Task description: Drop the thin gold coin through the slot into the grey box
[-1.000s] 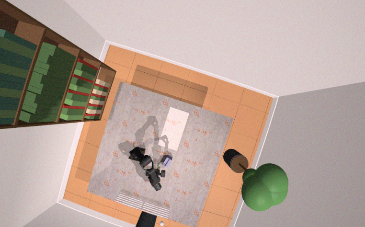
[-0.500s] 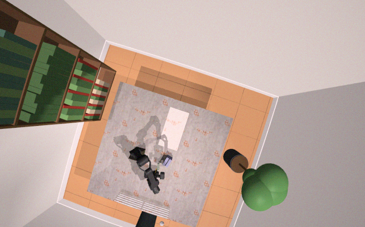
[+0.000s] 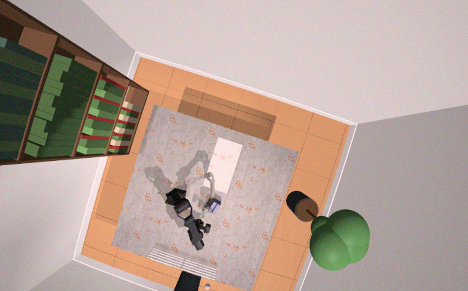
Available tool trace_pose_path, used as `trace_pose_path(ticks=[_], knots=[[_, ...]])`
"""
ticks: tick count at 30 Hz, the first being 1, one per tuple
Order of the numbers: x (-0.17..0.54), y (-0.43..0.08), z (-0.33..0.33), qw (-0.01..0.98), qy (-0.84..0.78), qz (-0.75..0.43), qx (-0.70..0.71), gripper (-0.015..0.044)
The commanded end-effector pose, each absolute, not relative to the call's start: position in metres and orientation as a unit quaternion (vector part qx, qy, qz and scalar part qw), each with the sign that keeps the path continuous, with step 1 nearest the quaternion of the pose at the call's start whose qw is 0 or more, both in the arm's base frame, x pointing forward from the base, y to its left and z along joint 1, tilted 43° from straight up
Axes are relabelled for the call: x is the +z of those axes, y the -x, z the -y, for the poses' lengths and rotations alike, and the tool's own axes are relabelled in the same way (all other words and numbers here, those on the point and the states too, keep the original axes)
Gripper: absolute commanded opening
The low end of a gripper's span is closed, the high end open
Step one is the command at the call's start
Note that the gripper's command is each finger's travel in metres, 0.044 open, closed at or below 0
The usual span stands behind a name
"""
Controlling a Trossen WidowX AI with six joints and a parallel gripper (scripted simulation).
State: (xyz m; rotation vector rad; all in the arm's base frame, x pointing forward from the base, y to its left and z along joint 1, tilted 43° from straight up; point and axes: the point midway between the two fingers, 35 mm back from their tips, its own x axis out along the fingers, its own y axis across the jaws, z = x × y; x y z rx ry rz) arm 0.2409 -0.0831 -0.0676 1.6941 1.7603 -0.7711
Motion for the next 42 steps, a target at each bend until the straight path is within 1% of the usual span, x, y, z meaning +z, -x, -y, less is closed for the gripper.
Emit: trace_pose_path(ticks=[1, 6, 13, 42], knots=[[-0.068, -0.241, 0.086, 0.243, -0.651, -0.637, -0.334, 0.0000], [-0.069, -0.241, 0.087, 0.205, -0.664, -0.616, -0.371, 0.0000], [-0.068, -0.242, 0.086, 0.205, -0.664, -0.616, -0.371, 0.0000], [-0.033, -0.287, 0.048, 0.207, -0.664, -0.613, -0.373, 0.0000]])
